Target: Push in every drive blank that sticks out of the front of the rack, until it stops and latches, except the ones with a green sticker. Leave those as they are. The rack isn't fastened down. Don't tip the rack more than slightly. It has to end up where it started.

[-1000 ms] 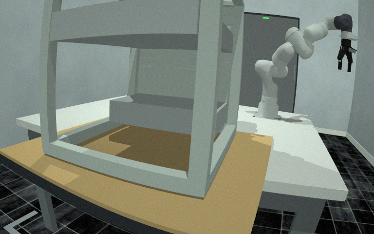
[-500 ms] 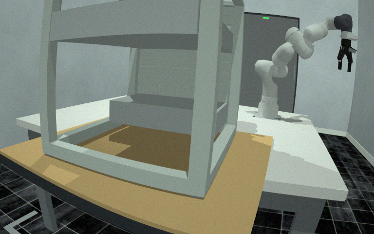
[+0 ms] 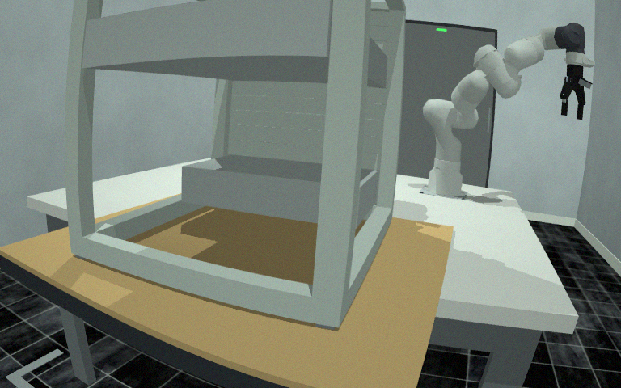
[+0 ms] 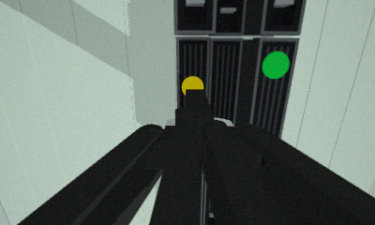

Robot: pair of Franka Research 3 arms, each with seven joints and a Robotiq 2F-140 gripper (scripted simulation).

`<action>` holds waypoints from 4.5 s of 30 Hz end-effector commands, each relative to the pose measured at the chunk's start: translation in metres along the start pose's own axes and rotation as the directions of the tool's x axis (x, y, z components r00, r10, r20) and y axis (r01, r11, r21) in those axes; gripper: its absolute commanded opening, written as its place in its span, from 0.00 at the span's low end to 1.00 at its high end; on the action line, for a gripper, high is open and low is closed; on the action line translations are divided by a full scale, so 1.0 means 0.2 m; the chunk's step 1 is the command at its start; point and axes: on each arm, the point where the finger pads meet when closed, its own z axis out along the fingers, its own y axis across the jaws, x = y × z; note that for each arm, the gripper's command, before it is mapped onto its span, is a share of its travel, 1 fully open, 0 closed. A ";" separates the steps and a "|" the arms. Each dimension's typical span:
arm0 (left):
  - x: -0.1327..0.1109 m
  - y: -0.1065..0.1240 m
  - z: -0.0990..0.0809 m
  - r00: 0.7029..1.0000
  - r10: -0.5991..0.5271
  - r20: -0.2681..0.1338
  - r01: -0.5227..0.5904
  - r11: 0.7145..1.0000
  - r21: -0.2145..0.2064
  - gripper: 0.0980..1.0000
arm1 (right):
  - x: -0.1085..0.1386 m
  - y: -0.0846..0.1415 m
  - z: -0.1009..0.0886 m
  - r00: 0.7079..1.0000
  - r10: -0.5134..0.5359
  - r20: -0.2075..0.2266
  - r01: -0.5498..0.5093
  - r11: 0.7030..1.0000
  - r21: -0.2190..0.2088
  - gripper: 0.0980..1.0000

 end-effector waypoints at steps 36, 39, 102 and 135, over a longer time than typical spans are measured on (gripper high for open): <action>0.00 0.00 0.00 1.000 -0.005 -0.001 0.005 1.000 -0.002 1.00 | 0.00 -0.01 0.04 1.000 -0.008 -0.002 0.008 1.000 0.002 0.00; 0.00 0.00 0.00 1.000 -0.005 -0.001 0.005 1.000 -0.002 1.00 | 0.00 -0.01 0.04 1.000 -0.008 -0.002 0.008 1.000 0.002 0.00; 0.00 0.00 0.00 1.000 -0.005 -0.001 0.005 1.000 -0.002 1.00 | 0.00 -0.01 -0.20 1.000 -0.008 -0.002 0.008 1.000 0.002 0.00; 0.00 0.00 0.00 1.000 -0.005 -0.001 0.005 1.000 -0.002 1.00 | 0.00 -0.01 -0.37 1.000 -0.008 -0.002 0.008 1.000 0.002 1.00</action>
